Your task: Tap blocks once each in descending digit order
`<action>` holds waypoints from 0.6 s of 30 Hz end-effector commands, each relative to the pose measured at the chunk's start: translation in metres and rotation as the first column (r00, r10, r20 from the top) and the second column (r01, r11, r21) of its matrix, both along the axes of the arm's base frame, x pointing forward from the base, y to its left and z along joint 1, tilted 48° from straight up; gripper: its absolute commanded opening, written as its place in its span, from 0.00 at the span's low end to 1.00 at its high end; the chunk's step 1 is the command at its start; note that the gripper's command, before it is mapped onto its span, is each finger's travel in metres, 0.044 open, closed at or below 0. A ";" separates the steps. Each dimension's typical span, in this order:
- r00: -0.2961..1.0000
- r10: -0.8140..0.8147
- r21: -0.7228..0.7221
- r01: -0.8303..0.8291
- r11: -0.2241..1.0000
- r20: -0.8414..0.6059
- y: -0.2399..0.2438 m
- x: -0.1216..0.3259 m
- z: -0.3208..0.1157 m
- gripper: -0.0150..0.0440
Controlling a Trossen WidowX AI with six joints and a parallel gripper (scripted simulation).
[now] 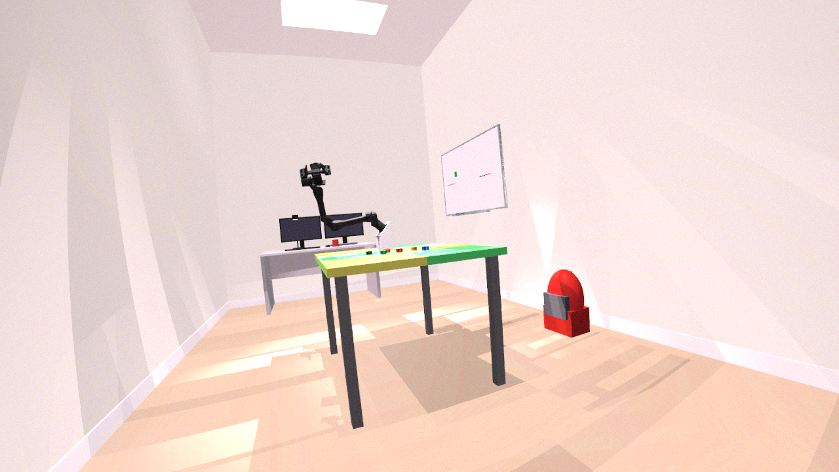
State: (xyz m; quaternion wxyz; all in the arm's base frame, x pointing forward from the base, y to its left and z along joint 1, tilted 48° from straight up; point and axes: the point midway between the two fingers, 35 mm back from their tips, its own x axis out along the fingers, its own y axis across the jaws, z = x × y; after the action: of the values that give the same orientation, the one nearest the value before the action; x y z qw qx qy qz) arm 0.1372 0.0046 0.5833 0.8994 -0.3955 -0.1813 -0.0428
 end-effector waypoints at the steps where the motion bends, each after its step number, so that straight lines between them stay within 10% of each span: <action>1: 0.986 -0.080 -0.077 0.070 0.995 -0.145 0.042 0.041 -0.043 0.93; 18: 0.440 -0.539 -0.269 0.539 0.798 -0.718 -0.012 0.166 -0.296 0.93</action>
State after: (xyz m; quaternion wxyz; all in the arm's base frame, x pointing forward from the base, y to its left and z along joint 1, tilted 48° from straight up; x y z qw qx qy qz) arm 0.2980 0.0203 0.3377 0.8520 -0.4341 0.2655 -0.1233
